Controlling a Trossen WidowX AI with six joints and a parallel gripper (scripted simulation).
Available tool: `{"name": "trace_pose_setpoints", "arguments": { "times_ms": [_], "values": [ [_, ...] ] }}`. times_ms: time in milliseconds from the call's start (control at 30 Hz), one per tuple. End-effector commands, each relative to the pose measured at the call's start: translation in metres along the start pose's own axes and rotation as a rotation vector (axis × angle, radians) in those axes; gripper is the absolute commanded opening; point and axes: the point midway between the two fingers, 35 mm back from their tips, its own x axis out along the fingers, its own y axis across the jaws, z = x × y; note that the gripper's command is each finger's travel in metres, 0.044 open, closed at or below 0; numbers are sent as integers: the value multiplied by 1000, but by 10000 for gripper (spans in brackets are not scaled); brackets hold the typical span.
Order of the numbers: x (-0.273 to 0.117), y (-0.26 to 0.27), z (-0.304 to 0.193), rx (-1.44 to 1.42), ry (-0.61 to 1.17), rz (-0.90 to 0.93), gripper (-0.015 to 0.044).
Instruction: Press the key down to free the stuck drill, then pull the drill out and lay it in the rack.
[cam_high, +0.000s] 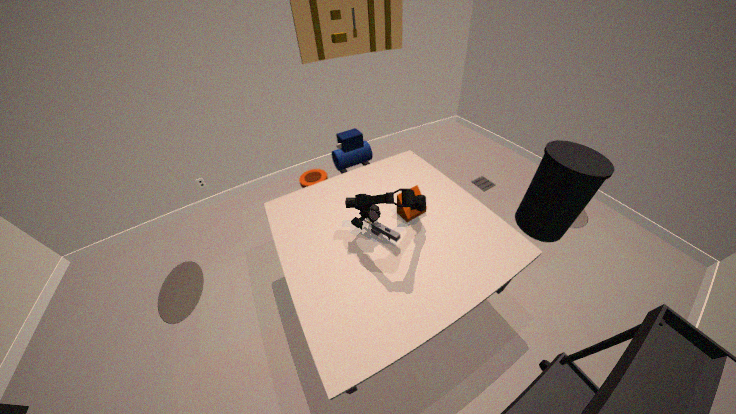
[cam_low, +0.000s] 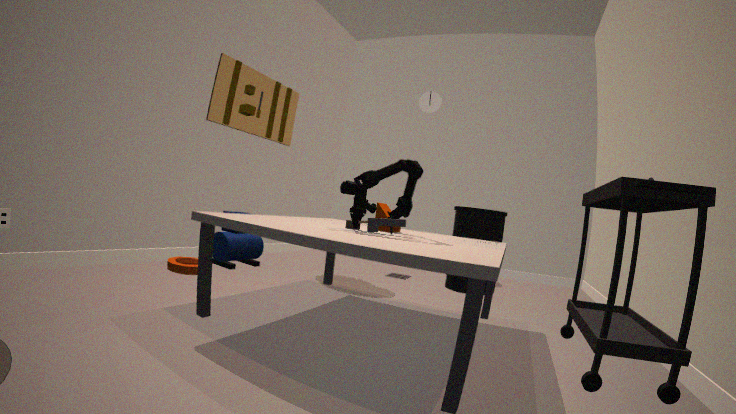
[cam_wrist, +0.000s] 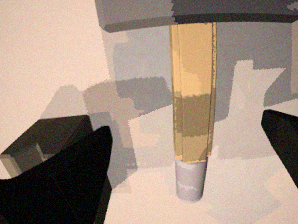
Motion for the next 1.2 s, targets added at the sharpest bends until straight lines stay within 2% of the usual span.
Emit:
{"name": "trace_pose_setpoints", "arguments": {
  "times_ms": [0,600,1133,1167],
  "values": [
    [2,2,2,6,-6,1,440],
    [4,3,4,7,-6,1,440],
    [2,2,2,0,0,0,20],
    [2,2,2,0,0,0,13]
  ]
}}
